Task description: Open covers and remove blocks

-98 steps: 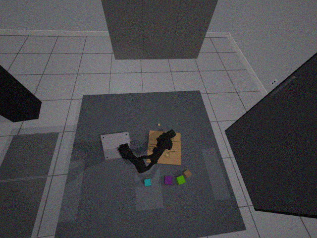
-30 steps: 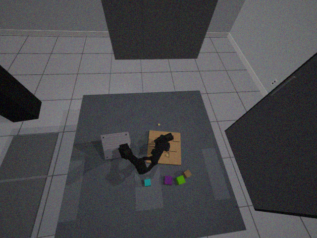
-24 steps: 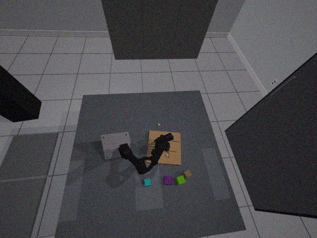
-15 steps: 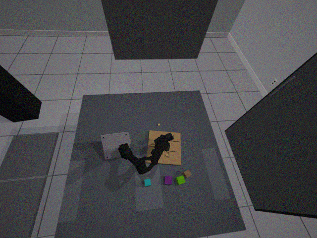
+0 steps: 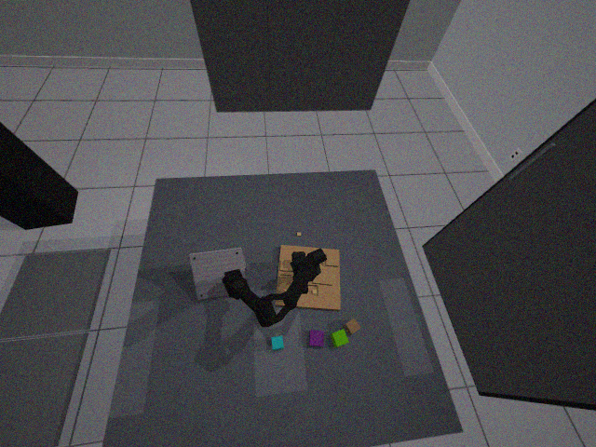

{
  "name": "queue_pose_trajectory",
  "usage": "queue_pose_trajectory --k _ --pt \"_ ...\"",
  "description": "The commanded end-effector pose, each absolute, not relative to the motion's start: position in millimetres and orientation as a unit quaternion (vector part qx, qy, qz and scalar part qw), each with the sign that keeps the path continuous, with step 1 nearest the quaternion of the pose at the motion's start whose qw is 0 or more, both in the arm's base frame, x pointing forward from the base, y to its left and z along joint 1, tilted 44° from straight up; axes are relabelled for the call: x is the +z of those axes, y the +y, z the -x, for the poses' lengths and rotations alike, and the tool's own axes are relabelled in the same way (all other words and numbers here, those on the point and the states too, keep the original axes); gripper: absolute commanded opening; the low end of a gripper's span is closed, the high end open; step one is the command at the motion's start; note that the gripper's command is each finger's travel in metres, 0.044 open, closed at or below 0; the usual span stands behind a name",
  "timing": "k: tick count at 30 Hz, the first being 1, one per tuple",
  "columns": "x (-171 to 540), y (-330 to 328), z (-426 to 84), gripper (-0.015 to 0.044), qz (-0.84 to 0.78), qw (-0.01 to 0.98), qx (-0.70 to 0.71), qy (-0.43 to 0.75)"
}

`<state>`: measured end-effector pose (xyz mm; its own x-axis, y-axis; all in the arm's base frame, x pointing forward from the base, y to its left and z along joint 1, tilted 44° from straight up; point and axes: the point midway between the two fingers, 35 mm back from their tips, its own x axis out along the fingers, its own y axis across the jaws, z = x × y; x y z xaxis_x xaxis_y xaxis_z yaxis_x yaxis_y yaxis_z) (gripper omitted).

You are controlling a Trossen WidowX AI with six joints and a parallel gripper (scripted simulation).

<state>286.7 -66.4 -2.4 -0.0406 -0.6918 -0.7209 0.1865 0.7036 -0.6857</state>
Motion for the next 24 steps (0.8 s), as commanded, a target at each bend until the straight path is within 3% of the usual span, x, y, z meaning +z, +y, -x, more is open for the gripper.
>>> queue_pose_trajectory --k 1,4,24 --pt "-0.8 -64.8 -287.0 0.0079 0.205 0.661 -0.322 0.646" --pt "3.1 -60.8 -287.9 0.0144 0.24 0.65 -0.287 0.662" --pt "30.8 -34.2 -290.6 0.0144 0.447 0.527 -0.041 0.721"
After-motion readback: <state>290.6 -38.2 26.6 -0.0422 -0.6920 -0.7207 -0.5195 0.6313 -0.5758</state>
